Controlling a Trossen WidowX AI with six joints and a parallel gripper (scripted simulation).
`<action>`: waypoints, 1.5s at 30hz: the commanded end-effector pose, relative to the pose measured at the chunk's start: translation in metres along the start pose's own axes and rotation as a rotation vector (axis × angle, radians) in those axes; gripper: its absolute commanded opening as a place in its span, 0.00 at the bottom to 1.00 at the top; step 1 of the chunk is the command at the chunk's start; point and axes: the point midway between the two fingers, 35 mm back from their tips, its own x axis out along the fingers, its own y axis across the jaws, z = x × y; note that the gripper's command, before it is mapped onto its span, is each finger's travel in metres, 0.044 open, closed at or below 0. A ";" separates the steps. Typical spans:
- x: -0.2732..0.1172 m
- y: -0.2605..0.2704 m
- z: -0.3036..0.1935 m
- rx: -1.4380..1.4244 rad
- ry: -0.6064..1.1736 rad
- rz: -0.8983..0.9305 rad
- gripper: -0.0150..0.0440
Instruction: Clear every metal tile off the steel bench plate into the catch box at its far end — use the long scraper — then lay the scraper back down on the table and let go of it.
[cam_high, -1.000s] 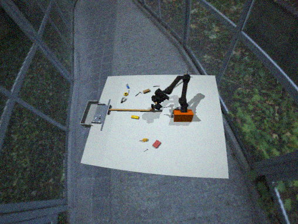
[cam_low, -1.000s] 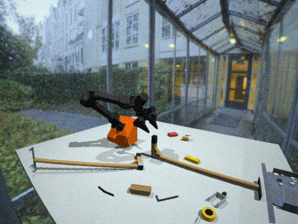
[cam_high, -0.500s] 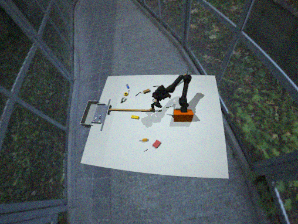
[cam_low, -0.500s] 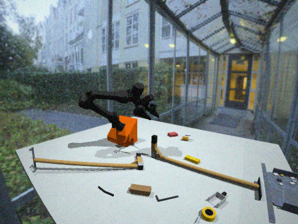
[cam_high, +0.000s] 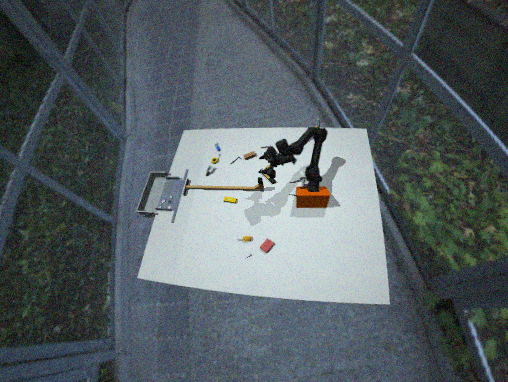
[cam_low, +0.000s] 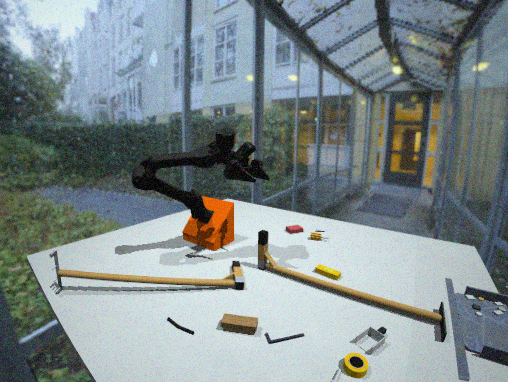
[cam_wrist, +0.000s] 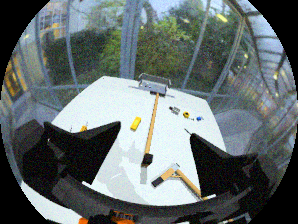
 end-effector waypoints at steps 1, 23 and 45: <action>-0.012 -0.003 0.014 0.010 -0.046 -0.001 1.00; -0.077 -0.009 0.063 0.044 -0.243 0.029 1.00; -0.076 -0.008 0.063 0.045 -0.241 0.031 1.00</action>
